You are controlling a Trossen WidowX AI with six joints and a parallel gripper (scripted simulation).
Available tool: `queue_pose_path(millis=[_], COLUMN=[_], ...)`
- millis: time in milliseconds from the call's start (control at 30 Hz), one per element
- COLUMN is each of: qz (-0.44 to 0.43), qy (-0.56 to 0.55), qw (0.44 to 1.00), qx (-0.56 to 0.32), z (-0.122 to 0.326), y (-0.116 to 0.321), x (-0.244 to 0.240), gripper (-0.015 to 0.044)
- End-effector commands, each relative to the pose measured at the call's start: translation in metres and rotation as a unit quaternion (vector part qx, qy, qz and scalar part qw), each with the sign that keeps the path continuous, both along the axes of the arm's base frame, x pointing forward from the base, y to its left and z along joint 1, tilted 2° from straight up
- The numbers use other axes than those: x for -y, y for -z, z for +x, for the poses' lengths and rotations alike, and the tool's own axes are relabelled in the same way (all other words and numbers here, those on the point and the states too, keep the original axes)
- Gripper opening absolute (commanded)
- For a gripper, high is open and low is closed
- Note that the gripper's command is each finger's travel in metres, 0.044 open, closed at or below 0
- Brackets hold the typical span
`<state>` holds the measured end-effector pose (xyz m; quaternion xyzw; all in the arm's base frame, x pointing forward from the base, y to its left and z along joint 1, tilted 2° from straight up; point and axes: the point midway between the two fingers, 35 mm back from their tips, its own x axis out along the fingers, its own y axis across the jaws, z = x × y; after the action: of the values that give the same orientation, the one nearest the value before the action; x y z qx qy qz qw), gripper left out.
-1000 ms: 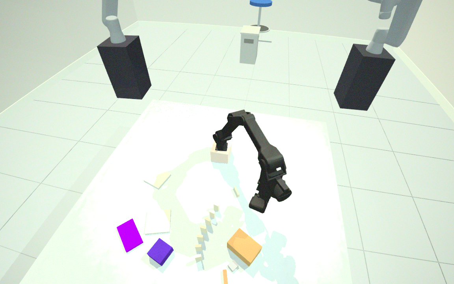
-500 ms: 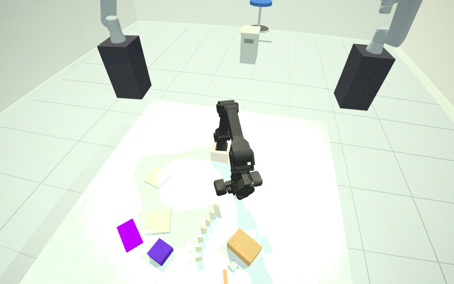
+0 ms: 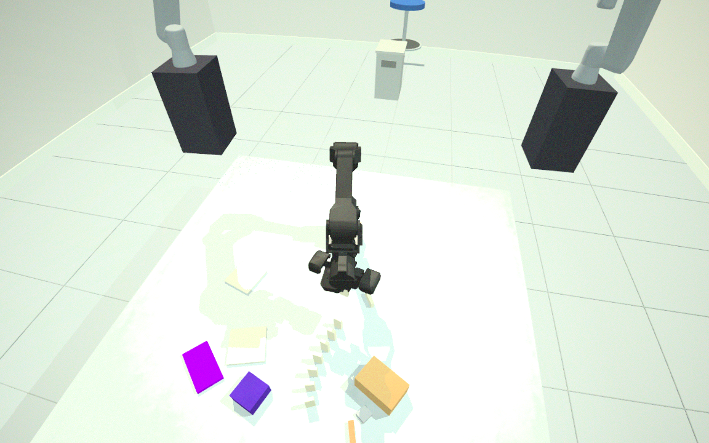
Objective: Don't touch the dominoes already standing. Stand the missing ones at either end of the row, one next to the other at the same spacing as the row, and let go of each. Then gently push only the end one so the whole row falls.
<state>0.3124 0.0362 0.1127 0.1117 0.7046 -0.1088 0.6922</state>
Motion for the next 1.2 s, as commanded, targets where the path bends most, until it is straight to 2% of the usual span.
queue_pose_path(millis=[0, 167, 833, 1167], qz=[-0.002, -0.002, -0.002, -0.002], qy=[0.014, 0.012, 0.013, 0.014], qw=[1.000, 1.000, 1.000, 1.000], qx=[0.002, 0.001, 0.001, 0.002], z=[-0.001, 0.001, -0.003, -0.004], y=[0.000, 0.013, 0.126, 0.130], x=[0.003, 0.003, 0.002, 0.002], gripper=[0.0107, 0.0107, 0.0107, 0.0107])
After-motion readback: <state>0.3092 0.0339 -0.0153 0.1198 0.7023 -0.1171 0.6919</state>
